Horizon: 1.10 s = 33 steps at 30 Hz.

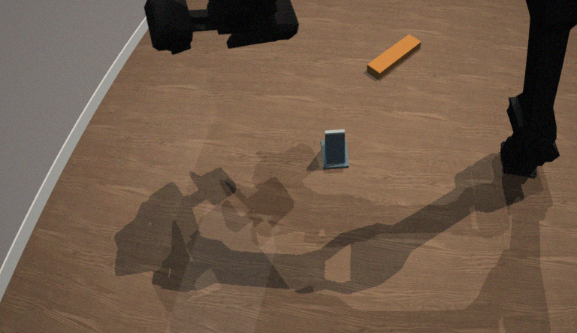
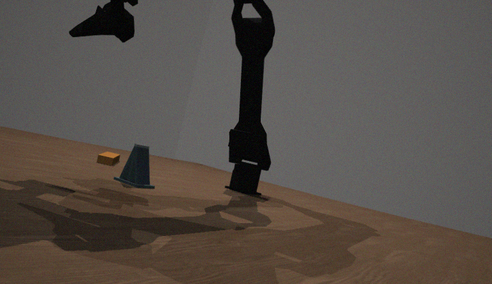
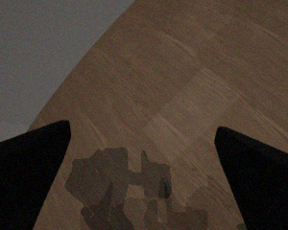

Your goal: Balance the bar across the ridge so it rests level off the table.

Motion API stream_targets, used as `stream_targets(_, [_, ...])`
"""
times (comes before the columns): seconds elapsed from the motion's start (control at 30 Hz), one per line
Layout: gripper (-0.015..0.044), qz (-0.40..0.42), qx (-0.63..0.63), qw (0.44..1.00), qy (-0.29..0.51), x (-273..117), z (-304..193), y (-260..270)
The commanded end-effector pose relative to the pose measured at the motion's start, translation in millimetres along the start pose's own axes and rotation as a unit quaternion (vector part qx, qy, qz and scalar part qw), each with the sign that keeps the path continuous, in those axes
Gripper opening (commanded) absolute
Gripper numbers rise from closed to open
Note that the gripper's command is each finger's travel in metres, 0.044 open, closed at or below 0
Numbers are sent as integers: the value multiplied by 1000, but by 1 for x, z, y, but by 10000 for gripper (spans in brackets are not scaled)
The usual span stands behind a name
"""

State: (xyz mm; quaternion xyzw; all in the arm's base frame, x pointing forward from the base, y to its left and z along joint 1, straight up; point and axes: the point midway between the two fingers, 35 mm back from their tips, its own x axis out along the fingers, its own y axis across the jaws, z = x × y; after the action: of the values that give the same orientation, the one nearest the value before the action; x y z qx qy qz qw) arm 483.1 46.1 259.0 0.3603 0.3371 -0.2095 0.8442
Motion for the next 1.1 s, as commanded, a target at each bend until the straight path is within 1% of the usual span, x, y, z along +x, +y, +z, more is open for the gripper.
stream_targets(0.0, [374, -1, -2, 1000, 0, 0, 0, -1])
stream_targets(0.07, [321, -8, -18, 1000, 1, 2, 3, -7])
stream_targets(0.1, [315, -13, -30, 999, 2, 3, 6, -12])
stream_targets(0.57, [315, -78, -187, 979, 30, 16, 35, -81])
stream_targets(1.07, [315, -123, -342, 927, 94, 20, 55, -154])
